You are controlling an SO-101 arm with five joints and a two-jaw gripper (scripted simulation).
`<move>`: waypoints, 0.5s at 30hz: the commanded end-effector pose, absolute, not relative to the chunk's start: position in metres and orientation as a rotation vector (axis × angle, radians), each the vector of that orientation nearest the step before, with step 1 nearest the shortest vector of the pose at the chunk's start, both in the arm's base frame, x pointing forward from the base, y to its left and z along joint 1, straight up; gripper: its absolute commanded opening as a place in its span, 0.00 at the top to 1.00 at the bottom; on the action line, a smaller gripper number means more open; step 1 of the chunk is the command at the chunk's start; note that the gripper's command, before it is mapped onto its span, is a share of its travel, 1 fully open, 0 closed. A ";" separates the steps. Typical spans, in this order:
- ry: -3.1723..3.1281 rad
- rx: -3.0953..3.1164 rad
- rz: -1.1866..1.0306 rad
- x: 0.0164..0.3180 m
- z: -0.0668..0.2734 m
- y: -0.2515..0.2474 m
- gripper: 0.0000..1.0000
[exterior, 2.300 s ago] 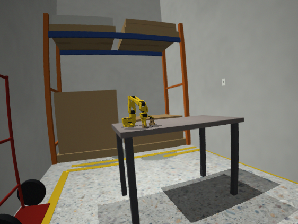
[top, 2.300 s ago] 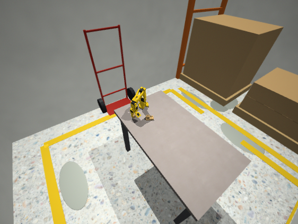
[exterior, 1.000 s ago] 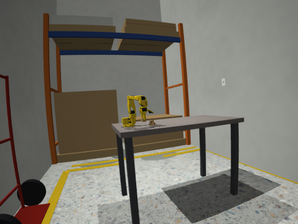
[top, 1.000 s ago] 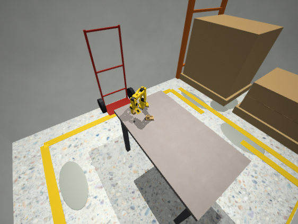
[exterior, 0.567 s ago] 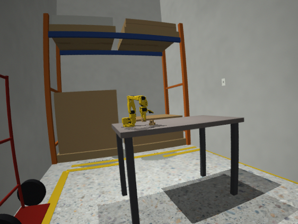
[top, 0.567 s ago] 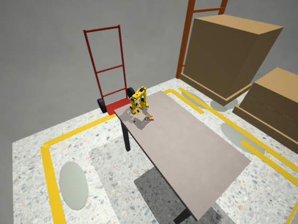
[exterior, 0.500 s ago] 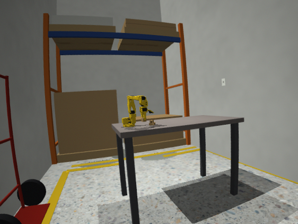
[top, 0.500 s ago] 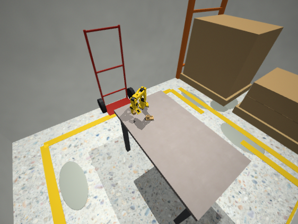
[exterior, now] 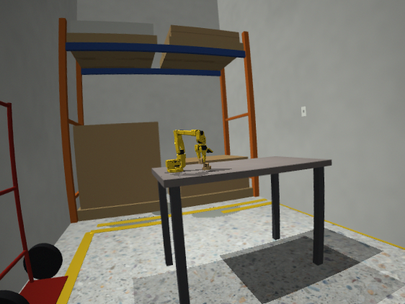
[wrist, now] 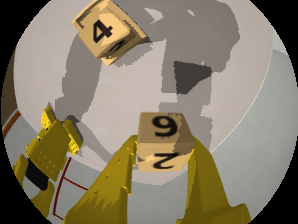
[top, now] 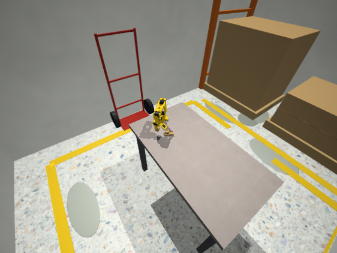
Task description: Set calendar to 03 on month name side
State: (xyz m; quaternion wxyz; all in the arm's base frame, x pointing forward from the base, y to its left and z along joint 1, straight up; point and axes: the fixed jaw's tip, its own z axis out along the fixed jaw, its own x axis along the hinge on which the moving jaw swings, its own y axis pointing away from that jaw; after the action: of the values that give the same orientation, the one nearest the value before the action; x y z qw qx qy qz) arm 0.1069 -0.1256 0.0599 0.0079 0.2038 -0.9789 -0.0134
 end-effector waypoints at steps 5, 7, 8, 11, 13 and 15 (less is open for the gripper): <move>-2.951 1.116 0.028 0.145 0.069 -0.089 1.00; -2.908 1.225 0.027 0.151 0.069 -0.078 1.00; -2.887 1.275 0.027 0.154 0.069 -0.073 1.00; -2.866 1.322 0.027 0.156 0.069 -0.068 1.00; -2.826 1.407 0.026 0.160 0.069 -0.059 1.00; -2.791 1.476 0.025 0.163 0.069 -0.051 1.00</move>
State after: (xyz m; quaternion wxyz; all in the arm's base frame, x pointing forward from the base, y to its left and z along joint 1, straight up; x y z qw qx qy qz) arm 0.1536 -0.0611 0.0607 0.0089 0.4351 -0.9003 -0.0089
